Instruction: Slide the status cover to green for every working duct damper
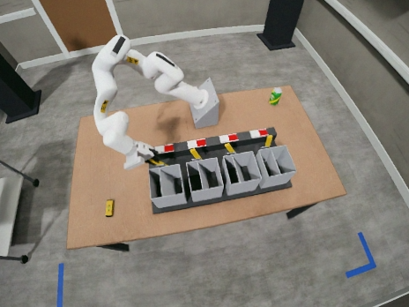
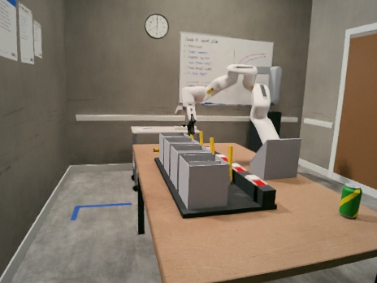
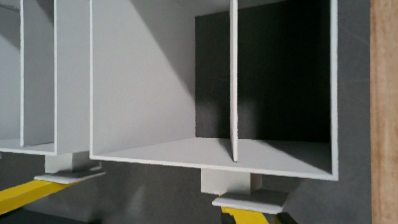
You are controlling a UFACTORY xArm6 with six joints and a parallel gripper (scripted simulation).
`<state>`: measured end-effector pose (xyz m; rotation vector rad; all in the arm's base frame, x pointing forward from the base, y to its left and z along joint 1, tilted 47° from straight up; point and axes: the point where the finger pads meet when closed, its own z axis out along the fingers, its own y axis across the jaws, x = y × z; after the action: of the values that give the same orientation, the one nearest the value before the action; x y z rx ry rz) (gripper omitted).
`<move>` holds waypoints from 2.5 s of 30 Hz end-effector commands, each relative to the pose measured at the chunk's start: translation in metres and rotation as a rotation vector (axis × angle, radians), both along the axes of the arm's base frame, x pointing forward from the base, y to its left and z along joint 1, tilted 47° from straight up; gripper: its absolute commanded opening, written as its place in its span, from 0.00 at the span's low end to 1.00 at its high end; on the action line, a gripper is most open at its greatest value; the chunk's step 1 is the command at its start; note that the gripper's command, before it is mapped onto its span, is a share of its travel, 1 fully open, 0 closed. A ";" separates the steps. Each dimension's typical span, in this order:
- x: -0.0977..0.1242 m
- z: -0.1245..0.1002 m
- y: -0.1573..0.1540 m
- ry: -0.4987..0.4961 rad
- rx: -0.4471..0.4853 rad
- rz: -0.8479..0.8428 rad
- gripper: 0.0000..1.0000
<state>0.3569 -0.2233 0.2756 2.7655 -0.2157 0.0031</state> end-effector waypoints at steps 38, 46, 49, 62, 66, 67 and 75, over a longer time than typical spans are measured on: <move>-0.002 0.007 -0.020 -0.033 0.205 0.008 0.19; -0.002 0.007 -0.020 -0.033 0.206 0.008 0.19; -0.002 0.007 -0.020 -0.033 0.206 0.008 0.19; -0.002 0.007 -0.020 -0.033 0.206 0.008 0.27; -0.002 0.007 -0.020 -0.033 0.206 0.008 0.31; -0.002 0.007 -0.020 -0.033 0.206 0.008 0.35; -0.002 0.007 -0.020 -0.033 0.206 0.008 0.39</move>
<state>0.3538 -0.2432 0.2807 2.9748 -0.2268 0.0260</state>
